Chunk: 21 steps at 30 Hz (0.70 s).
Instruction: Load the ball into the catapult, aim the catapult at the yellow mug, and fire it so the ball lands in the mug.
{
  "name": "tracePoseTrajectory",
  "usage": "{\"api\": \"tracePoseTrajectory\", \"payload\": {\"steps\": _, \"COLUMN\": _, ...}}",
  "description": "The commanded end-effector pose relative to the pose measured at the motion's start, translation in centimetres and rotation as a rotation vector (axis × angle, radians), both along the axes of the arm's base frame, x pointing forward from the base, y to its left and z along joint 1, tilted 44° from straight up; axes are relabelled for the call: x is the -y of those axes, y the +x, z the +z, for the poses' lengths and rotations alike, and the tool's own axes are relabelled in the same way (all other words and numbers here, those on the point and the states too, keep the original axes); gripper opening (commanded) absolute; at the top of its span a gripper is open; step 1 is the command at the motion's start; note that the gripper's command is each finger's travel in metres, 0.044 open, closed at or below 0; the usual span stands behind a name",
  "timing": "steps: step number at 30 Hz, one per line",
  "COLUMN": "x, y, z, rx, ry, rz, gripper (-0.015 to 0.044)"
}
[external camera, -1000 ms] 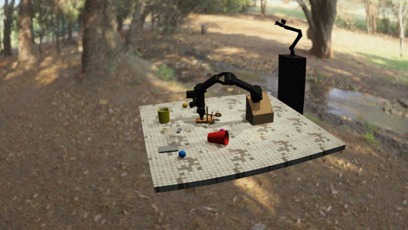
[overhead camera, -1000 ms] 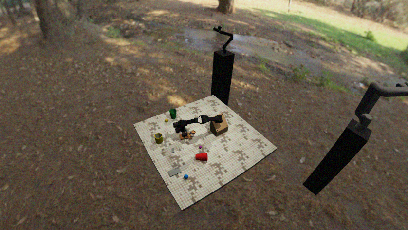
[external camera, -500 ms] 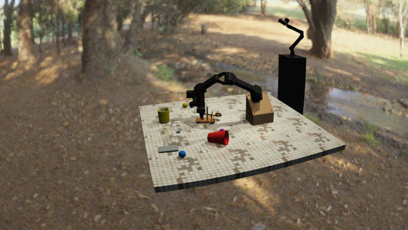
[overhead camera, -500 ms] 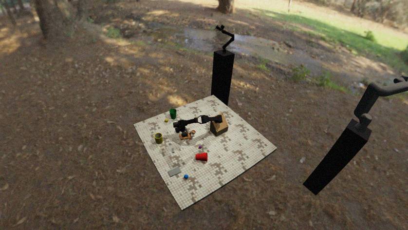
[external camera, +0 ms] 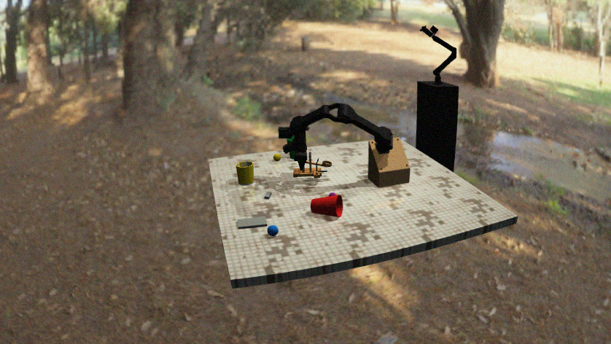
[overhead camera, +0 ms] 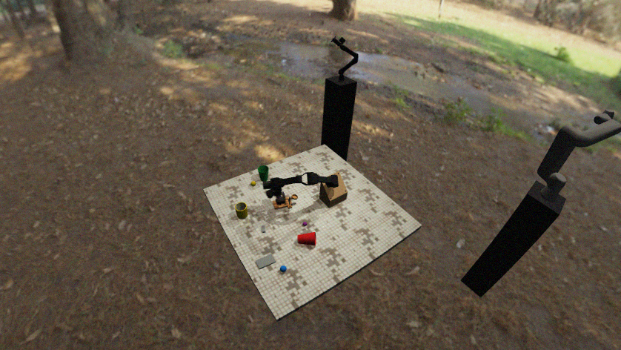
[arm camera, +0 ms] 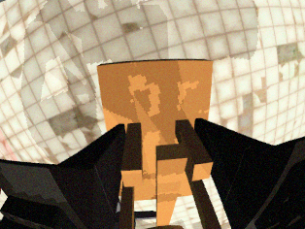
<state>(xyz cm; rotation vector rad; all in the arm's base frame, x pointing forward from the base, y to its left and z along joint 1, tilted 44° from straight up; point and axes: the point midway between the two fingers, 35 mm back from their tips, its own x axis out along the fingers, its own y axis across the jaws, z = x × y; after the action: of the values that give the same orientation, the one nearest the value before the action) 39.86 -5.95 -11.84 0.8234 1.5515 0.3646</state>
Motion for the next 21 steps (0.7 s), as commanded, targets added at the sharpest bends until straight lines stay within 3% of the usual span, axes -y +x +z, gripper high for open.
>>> {"api": "tracePoseTrajectory", "payload": {"steps": 1, "x": 0.1, "y": 0.3, "z": -0.2, "rx": 0.007, "ry": -0.001, "rz": -0.011, "gripper": 0.0000}}
{"api": "tracePoseTrajectory", "payload": {"steps": 21, "x": -2.2, "y": 0.4, "z": -2.7, "rx": 0.005, "ry": 0.002, "rz": -0.014, "gripper": 0.0000}}
